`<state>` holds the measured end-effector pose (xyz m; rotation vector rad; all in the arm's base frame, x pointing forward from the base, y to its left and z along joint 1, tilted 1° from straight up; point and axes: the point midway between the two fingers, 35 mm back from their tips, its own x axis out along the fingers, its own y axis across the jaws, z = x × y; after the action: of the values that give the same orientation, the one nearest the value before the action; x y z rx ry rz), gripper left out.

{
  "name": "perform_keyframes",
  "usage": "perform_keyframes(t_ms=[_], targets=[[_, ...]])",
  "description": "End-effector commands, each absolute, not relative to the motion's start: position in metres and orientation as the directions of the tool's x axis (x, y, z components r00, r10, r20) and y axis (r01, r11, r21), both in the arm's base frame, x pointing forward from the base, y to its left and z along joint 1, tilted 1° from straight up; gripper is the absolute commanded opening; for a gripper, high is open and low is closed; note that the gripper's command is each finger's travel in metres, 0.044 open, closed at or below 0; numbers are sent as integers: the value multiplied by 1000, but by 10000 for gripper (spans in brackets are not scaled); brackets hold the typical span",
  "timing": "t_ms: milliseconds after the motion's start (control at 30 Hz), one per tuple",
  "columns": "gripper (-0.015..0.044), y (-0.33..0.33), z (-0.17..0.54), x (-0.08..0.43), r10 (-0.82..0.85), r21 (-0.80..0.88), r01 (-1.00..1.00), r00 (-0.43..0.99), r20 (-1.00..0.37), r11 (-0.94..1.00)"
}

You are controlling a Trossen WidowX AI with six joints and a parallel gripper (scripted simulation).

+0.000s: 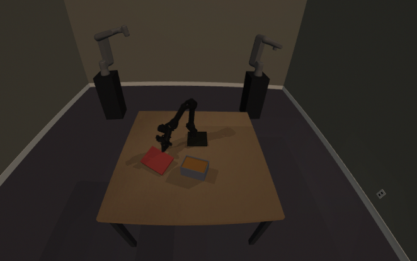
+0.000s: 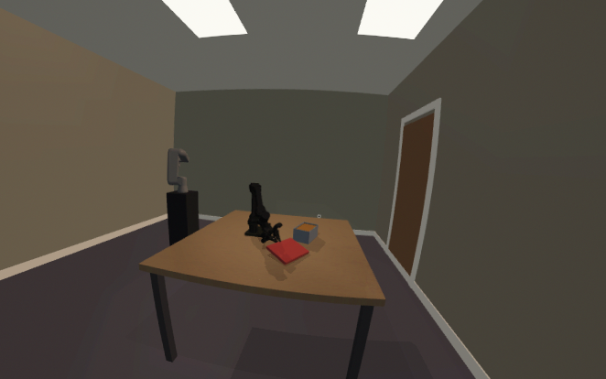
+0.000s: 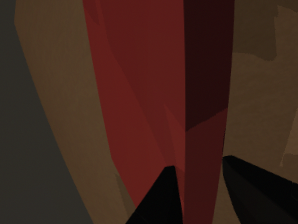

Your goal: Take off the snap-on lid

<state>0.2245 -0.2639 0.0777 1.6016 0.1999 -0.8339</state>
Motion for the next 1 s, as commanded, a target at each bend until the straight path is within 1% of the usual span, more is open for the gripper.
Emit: perform_keyframes(t_ms=[0, 200, 233, 267, 467, 500, 967], targets=[[105, -265, 81, 225, -326, 791, 568, 720, -612, -229], [262, -265, 81, 225, -326, 791, 568, 720, -612, -229], [275, -265, 81, 225, -326, 791, 568, 720, -612, -229], [275, -265, 81, 225, -326, 791, 568, 720, -612, -229], [433, -261, 80, 216, -326, 790, 569, 720, -613, -229], [440, -260, 80, 214, -326, 790, 569, 720, -613, -229], [440, -249, 79, 188, -326, 788, 571, 718, -615, -230]])
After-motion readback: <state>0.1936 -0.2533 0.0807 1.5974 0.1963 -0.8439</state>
